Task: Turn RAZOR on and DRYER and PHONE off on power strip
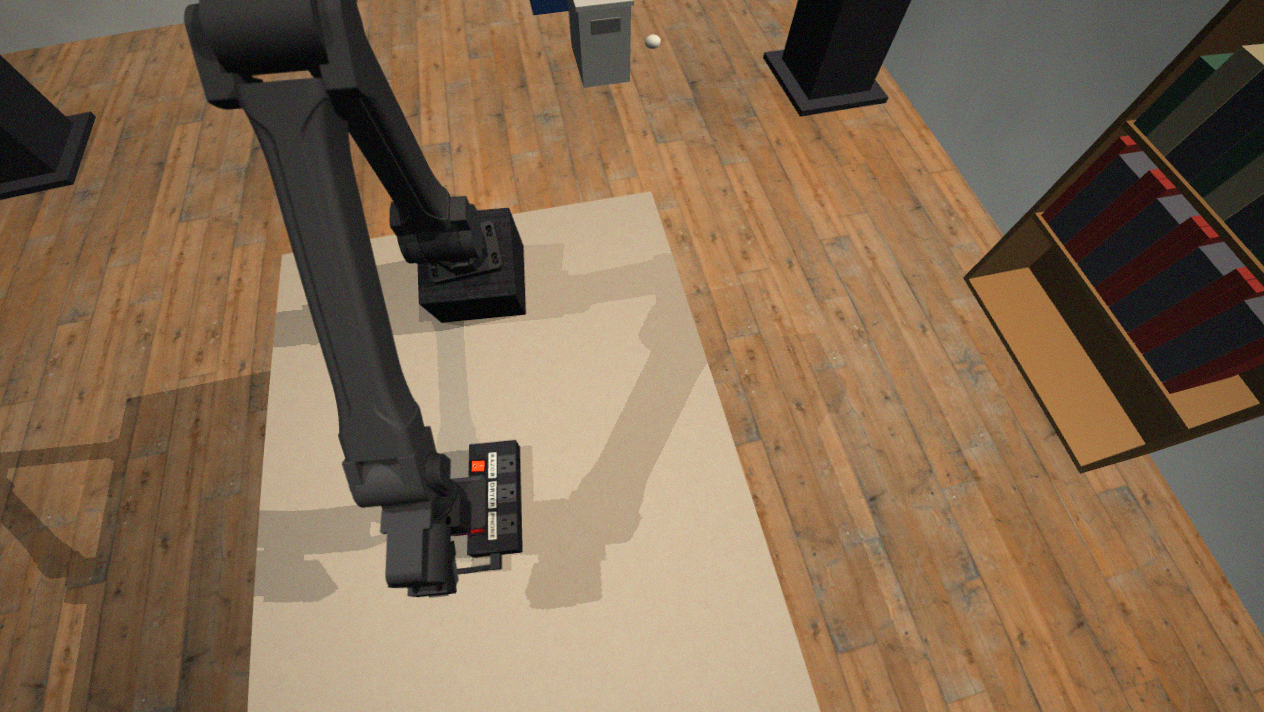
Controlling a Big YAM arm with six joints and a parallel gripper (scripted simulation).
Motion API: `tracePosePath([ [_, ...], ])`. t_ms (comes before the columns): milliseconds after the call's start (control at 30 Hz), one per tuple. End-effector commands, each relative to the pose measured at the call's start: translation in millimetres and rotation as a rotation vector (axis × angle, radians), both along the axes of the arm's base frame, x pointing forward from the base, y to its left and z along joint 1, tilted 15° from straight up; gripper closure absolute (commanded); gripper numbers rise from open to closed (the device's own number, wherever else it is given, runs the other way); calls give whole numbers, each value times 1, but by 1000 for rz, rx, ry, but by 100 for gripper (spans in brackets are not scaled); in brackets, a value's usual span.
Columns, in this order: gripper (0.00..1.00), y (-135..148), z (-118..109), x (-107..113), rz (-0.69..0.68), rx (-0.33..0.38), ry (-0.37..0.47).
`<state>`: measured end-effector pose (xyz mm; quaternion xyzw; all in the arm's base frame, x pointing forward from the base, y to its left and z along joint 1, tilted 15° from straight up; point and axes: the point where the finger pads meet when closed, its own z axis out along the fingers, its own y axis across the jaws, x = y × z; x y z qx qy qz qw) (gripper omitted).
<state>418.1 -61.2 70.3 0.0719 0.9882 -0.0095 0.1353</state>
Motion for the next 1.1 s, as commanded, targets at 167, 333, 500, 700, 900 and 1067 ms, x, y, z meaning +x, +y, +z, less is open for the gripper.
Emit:
tracePosePath([
  [167,0,2,13,13,2,1,-29],
  [333,0,1,36,18,2,-4,-67],
  [500,0,2,57,12,2,-5,-69],
  [700,0,3,98,0,2,-6,-73],
  [900,0,4,123,-8,2,-6,-75],
  [1067,0,4,130,-11,1,-3,-52],
])
